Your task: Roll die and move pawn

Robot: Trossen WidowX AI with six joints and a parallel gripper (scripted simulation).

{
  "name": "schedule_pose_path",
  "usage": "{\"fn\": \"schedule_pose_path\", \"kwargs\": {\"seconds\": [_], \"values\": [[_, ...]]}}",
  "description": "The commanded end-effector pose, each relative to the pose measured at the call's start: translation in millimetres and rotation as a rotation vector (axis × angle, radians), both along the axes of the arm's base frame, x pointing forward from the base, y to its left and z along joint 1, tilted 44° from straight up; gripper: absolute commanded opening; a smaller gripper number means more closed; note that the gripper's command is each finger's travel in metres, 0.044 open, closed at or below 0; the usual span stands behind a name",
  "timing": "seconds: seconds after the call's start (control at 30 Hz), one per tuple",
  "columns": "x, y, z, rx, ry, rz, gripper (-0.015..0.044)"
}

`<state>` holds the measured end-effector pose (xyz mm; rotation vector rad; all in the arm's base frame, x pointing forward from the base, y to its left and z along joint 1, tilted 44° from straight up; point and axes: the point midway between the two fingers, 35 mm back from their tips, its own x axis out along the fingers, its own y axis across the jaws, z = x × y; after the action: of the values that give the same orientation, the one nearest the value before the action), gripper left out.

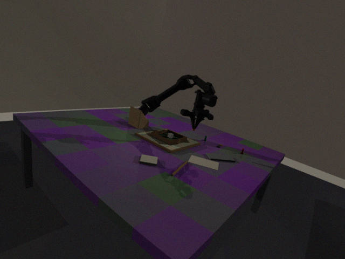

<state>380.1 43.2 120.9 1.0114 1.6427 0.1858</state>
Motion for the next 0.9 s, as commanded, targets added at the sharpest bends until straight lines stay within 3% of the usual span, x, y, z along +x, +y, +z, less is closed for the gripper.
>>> {"fn": "schedule_pose_path", "kwargs": {"seconds": [0.0, 0.27, 0.87], "values": [[-3.2, -19.9, 20.1, -0.002, -0.004, -0.002, 0.0], [-6.6, -28.8, 30.8, 0.0, -0.003, -0.001, 0.0], [-42.9, 11.0, 20.3, -0.002, -0.002, -0.002, 0.0]]}}
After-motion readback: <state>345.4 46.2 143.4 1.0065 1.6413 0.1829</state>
